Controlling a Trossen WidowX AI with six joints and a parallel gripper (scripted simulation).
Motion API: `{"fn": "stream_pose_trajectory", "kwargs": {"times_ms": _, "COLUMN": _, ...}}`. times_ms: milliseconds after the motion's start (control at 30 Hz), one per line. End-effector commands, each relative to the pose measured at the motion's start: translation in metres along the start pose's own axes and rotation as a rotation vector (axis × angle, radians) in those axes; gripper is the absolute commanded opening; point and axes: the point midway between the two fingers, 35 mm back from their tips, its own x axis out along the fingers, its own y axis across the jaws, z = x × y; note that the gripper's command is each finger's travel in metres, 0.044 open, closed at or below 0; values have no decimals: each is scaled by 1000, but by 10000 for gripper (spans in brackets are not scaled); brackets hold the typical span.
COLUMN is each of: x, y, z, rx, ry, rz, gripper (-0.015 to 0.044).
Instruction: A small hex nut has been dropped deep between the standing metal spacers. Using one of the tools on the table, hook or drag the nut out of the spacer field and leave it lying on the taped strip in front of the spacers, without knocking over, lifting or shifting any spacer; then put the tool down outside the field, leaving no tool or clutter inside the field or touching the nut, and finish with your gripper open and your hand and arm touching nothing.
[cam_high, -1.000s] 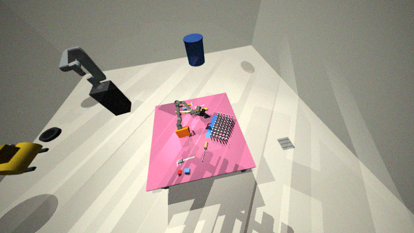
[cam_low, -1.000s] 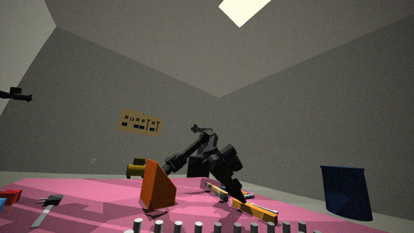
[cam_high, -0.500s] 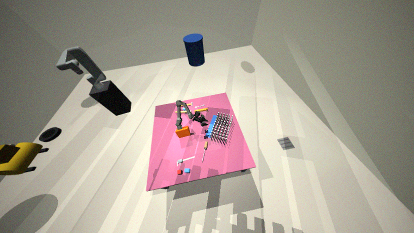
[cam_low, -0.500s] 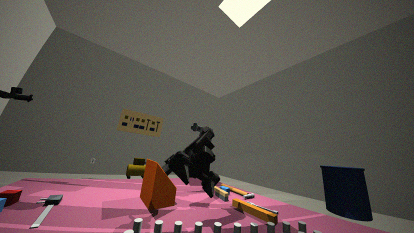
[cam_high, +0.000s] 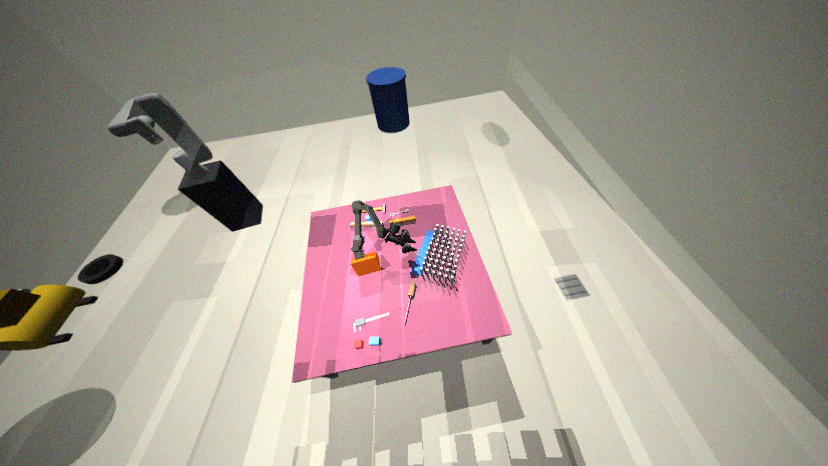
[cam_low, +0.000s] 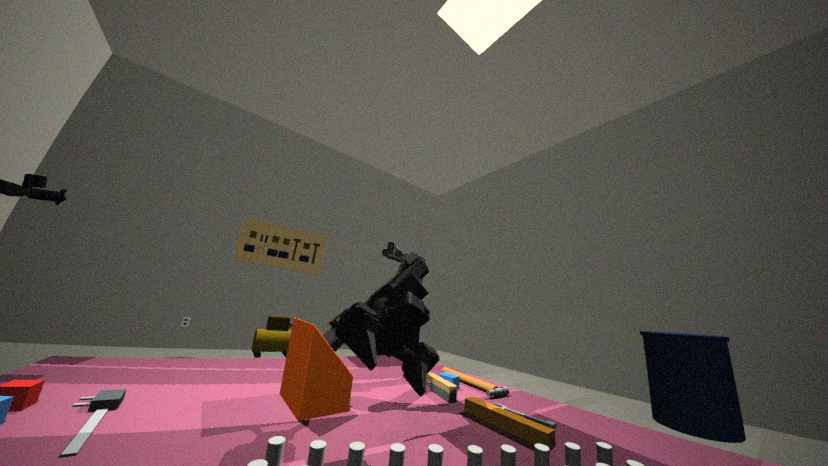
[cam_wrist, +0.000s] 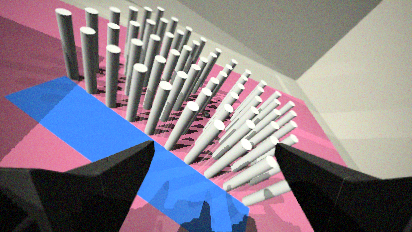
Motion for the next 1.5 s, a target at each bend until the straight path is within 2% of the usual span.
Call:
{"fn": "stream_pose_trajectory", "kwargs": {"times_ms": 0, "x": 0, "y": 0, "z": -1, "rx": 8, "ry": 2, "rz": 4, "gripper": 440}}
{"fn": "stream_pose_trajectory", "kwargs": {"times_ms": 300, "x": 0, "y": -1, "z": -1, "rx": 12, "ry": 5, "rz": 2, "gripper": 440}}
{"fn": "stream_pose_trajectory", "kwargs": {"times_ms": 400, "x": 9, "y": -16, "z": -2, "rx": 86, "ry": 49, "rz": -20, "gripper": 440}}
{"fn": "stream_pose_trajectory", "kwargs": {"times_ms": 600, "x": 40, "y": -84, "z": -22, "rx": 469, "ry": 251, "rz": -125, "gripper": 440}}
{"fn": "stream_pose_trajectory", "kwargs": {"times_ms": 733, "x": 41, "y": -136, "z": -38, "rx": 786, "ry": 338, "rz": -201, "gripper": 440}}
{"fn": "stream_pose_trajectory", "kwargs": {"times_ms": 933, "x": 49, "y": -181, "z": -89, "rx": 1273, "ry": 557, "rz": -336, "gripper": 440}}
{"fn": "stream_pose_trajectory", "kwargs": {"times_ms": 1200, "x": 39, "y": -217, "z": -153, "rx": 1902, "ry": 822, "rz": -547, "gripper": 440}}
{"fn": "stream_pose_trajectory", "kwargs": {"times_ms": 1467, "x": 37, "y": -219, "z": -158, "rx": 1950, "ry": 843, "rz": -565, "gripper": 440}}
